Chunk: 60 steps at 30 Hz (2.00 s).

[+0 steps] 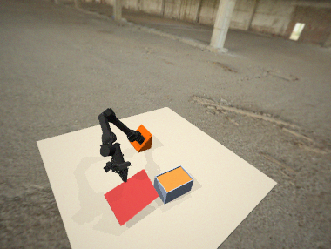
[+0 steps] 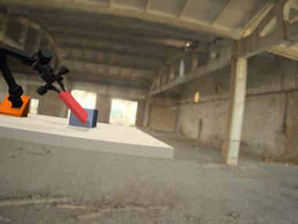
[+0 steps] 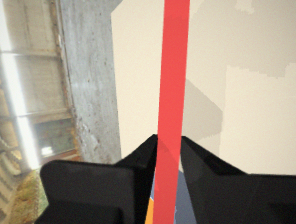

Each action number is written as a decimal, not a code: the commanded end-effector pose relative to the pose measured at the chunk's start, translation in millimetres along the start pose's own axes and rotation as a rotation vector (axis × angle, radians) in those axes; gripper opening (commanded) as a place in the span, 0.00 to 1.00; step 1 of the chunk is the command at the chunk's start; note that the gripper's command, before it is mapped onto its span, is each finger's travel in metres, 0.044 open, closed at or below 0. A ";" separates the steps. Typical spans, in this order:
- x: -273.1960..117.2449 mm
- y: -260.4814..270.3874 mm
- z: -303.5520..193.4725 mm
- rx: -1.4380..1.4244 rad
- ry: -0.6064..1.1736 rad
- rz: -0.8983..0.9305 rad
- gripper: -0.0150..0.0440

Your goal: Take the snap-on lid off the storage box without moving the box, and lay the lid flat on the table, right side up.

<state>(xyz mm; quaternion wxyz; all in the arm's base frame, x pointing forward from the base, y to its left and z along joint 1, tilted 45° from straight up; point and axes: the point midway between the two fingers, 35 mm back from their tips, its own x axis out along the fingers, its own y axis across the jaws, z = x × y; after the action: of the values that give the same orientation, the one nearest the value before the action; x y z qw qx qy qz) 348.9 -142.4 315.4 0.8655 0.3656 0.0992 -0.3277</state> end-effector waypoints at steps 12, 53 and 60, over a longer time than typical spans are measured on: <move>7.2 -7.0 -0.8 -0.003 0.004 0.011 0.25; 28.1 -31.6 -0.6 -0.005 0.002 0.011 0.25; 31.7 -35.8 -0.6 -0.005 0.002 0.012 0.25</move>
<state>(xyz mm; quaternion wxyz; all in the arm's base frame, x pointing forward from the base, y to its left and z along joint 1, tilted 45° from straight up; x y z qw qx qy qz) 350.9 -171.3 289.0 0.8713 0.3639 0.0939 -0.3156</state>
